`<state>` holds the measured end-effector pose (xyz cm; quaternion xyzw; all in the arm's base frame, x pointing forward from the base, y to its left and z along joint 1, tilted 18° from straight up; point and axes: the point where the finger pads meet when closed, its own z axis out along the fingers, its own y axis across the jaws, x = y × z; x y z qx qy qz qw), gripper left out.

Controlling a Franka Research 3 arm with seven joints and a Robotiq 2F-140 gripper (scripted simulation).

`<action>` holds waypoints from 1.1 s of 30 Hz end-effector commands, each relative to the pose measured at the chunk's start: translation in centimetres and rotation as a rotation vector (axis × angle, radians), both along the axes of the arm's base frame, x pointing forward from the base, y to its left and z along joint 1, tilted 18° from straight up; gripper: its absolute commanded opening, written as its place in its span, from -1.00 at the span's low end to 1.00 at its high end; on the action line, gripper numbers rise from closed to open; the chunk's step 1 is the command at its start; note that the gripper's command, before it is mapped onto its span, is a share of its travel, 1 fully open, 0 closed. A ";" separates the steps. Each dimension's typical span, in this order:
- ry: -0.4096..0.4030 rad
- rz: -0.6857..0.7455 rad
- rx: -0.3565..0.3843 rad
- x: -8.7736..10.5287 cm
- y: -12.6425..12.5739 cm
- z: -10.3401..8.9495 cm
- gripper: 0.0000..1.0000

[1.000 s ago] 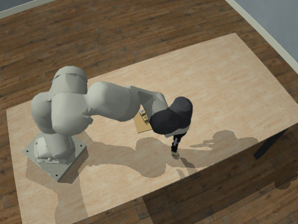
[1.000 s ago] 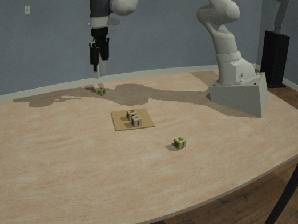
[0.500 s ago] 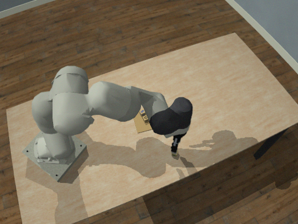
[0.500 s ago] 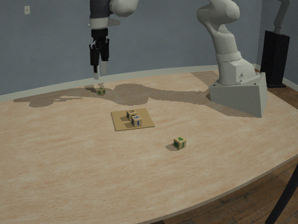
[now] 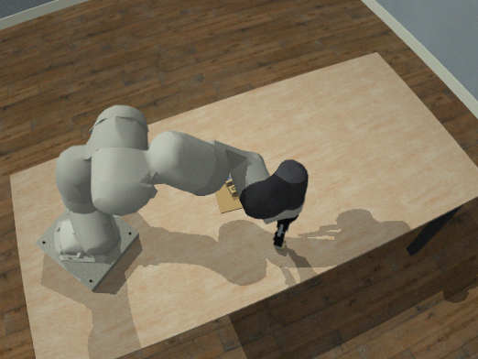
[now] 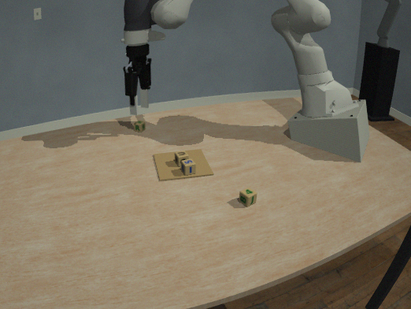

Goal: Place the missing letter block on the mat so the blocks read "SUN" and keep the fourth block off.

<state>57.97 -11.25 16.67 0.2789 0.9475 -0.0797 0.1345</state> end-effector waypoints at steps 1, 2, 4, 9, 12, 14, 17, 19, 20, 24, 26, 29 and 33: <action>-0.008 0.000 0.003 0.3 -0.2 -0.4 -0.20; -0.008 0.000 0.003 0.3 -0.2 -0.6 -0.20; -0.008 0.000 0.003 0.4 -0.3 -0.9 -0.20; -0.008 0.000 0.003 0.6 -0.4 -1.6 -0.20; -0.008 0.000 0.003 0.6 -0.5 -1.9 -0.20; -0.008 0.000 0.003 0.7 -0.5 -2.0 -0.20; -0.008 0.000 0.003 0.7 -0.6 -2.2 -0.20; -0.008 0.000 0.003 0.8 -0.6 -2.4 -0.20; -0.008 0.000 0.003 0.8 -0.6 -2.5 -0.20; -0.008 0.000 0.003 0.8 -0.7 -2.7 -0.20; -0.008 0.000 0.003 0.8 -0.7 -2.8 -0.20; -0.008 0.000 0.003 0.8 -0.7 -2.8 -0.20; -0.008 0.000 0.003 0.9 -0.7 -2.8 -0.20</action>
